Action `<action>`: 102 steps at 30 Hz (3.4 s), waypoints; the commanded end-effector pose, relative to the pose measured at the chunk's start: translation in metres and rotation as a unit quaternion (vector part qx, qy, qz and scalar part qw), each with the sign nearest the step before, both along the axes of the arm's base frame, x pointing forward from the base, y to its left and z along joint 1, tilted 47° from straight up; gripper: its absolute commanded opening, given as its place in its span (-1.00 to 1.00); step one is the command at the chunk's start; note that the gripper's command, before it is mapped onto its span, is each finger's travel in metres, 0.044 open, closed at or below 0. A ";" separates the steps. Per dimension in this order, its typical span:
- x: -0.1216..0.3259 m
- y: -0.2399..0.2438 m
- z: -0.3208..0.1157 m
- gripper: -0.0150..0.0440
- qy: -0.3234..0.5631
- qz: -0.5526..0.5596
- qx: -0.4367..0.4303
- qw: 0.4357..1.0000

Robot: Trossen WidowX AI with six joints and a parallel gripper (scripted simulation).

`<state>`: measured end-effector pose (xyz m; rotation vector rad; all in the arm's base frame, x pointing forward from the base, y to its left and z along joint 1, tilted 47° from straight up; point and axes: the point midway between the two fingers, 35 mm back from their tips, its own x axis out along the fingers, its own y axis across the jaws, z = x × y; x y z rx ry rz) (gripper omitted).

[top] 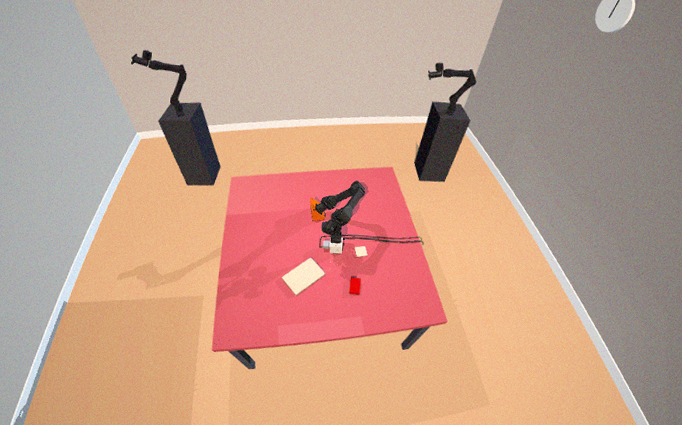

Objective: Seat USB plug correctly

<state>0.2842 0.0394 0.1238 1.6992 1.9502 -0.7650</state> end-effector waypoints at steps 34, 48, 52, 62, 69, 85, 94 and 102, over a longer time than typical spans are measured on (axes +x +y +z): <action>0.000 0.005 -0.002 -0.49 0.005 -0.007 0.016 1.000; -0.001 0.007 -0.002 -0.49 0.006 -0.008 0.020 1.000; -0.001 0.007 -0.003 -0.49 0.006 -0.008 0.020 1.000; -0.001 0.008 -0.004 -0.49 0.006 -0.008 0.020 1.000; -0.001 0.009 -0.004 -0.49 0.006 -0.008 0.020 1.000; -0.001 0.010 -0.005 -0.49 0.006 -0.008 0.020 1.000; -0.001 0.011 -0.006 -0.49 0.006 -0.008 0.020 1.000; -0.002 0.011 -0.007 -0.49 0.006 -0.008 0.020 1.000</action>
